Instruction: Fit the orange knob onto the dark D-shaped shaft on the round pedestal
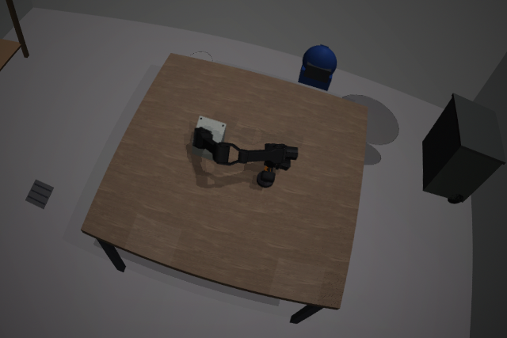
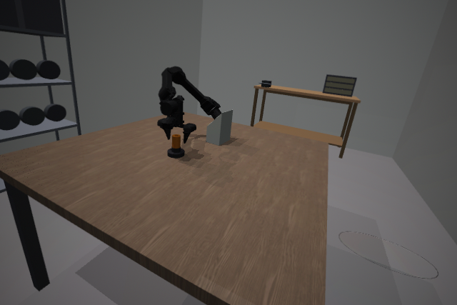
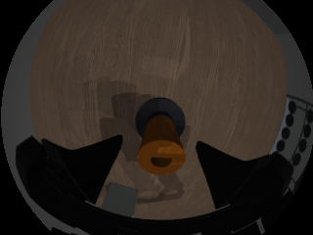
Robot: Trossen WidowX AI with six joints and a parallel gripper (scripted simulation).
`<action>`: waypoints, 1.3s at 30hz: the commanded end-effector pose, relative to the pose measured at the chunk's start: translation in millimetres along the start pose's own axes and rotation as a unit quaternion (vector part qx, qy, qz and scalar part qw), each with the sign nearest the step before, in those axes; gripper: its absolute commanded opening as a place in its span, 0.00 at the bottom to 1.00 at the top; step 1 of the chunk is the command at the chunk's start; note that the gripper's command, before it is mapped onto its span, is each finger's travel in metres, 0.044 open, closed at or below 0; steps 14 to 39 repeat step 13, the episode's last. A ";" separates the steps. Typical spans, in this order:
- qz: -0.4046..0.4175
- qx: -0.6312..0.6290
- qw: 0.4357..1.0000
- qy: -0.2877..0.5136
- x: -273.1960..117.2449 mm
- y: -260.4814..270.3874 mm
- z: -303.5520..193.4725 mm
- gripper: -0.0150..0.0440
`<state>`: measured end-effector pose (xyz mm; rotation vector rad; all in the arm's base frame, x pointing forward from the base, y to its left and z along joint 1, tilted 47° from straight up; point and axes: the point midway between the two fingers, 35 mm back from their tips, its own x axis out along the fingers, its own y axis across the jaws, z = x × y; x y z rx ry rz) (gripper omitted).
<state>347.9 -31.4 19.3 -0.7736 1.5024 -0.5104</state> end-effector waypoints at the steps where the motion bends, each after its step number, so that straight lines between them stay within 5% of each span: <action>1: 0.003 0.004 1.000 -0.010 -64.1 1.5 2.3 1.00; 39: 0.002 0.004 1.000 -0.010 -77.1 3.2 4.2 1.00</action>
